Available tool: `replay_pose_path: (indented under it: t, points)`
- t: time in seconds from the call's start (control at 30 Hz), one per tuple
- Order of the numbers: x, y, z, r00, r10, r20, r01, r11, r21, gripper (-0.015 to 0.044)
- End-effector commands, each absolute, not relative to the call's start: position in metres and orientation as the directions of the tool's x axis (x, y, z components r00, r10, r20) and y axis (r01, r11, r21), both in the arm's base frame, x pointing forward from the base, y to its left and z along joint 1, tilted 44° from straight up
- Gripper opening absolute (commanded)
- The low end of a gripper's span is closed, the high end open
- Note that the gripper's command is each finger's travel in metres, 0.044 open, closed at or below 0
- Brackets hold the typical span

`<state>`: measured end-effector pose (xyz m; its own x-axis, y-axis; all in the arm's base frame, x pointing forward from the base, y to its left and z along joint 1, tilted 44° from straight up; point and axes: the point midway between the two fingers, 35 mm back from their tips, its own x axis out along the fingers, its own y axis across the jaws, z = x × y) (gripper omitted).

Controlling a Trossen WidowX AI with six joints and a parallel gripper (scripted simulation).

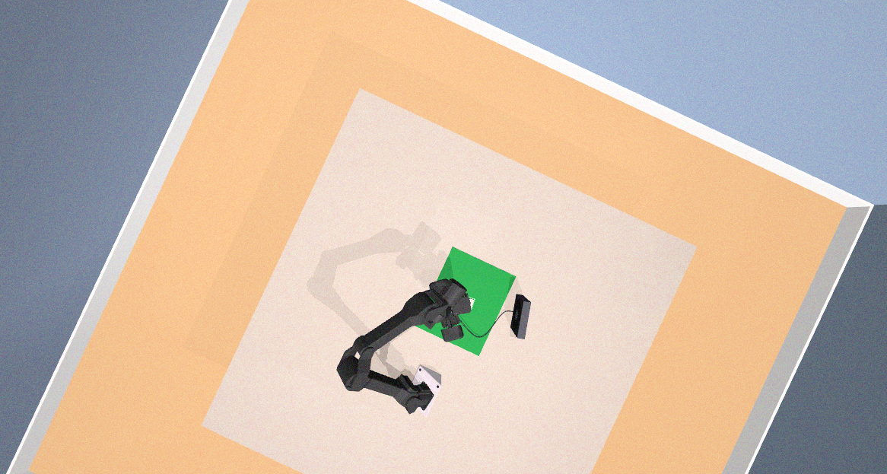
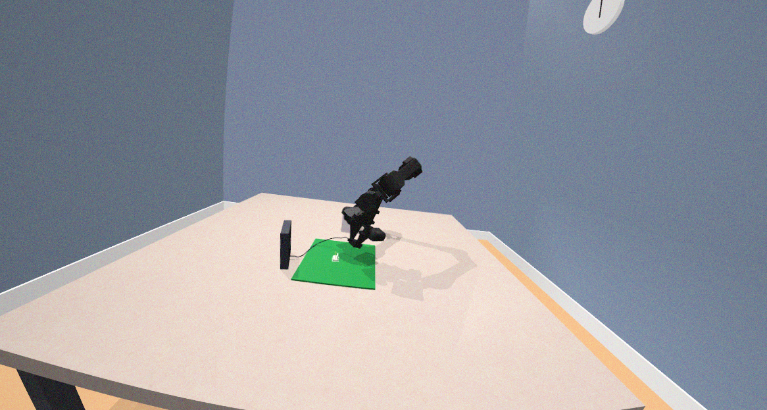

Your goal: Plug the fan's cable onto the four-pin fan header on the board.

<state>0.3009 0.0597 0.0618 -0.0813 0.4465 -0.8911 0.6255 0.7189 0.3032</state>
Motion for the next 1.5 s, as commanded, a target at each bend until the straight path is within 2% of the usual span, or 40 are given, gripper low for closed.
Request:
replay_pose_path:
  t: [0.0, 0.73, 1.47]
  points:
    - [0.296, 0.061, 0.056, -0.075, 0.390, -0.918, 0.625, 0.736, 0.262, 0.0000]
    - [0.292, 0.067, 0.043, 0.075, 0.113, -0.991, 0.633, 0.763, 0.135, 0.0000]
    - [0.293, 0.072, 0.045, 0.311, -0.105, -0.945, 0.676, 0.723, 0.143, 0.0000]
